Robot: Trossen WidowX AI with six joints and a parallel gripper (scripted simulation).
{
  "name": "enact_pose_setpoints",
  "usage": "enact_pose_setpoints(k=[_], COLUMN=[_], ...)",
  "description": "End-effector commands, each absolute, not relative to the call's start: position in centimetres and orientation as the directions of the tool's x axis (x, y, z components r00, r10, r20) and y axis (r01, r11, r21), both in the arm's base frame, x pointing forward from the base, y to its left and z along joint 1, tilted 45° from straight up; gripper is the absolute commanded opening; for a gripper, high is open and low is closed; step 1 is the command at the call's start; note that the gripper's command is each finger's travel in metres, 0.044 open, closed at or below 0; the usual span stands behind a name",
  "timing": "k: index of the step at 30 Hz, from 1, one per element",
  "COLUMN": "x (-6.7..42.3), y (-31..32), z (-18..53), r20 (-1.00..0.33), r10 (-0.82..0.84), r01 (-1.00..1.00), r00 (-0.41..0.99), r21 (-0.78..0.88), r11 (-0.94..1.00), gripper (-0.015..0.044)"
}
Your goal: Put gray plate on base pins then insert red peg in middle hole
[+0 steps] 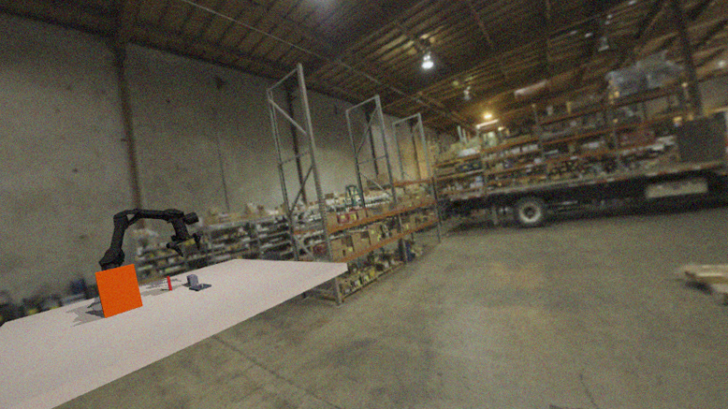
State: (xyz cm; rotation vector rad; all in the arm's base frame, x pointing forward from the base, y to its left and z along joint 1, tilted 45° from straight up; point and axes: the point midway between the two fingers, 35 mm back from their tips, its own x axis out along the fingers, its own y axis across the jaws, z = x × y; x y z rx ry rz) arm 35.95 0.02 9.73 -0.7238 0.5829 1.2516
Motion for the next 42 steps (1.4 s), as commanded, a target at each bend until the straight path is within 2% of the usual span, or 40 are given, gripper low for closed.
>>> enact_pose_setpoints(k=[1,9,15,42], x=[34.4,34.7,35.0,35.5], y=[2.5,2.9,7.3,10.0], z=[7.9,7.9,3.6,1.3], r20=[-0.71,-0.71,-0.708,-0.707], r10=[0.703,0.703,0.705,0.705], r01=[-0.991,-0.991,-0.991,-0.991], r00=[0.043,0.043,0.044,0.044], r21=[0.059,0.058,0.058,0.058], r11=[0.12,0.12,0.12,0.12], gripper=[0.044,0.044,0.044,0.044])
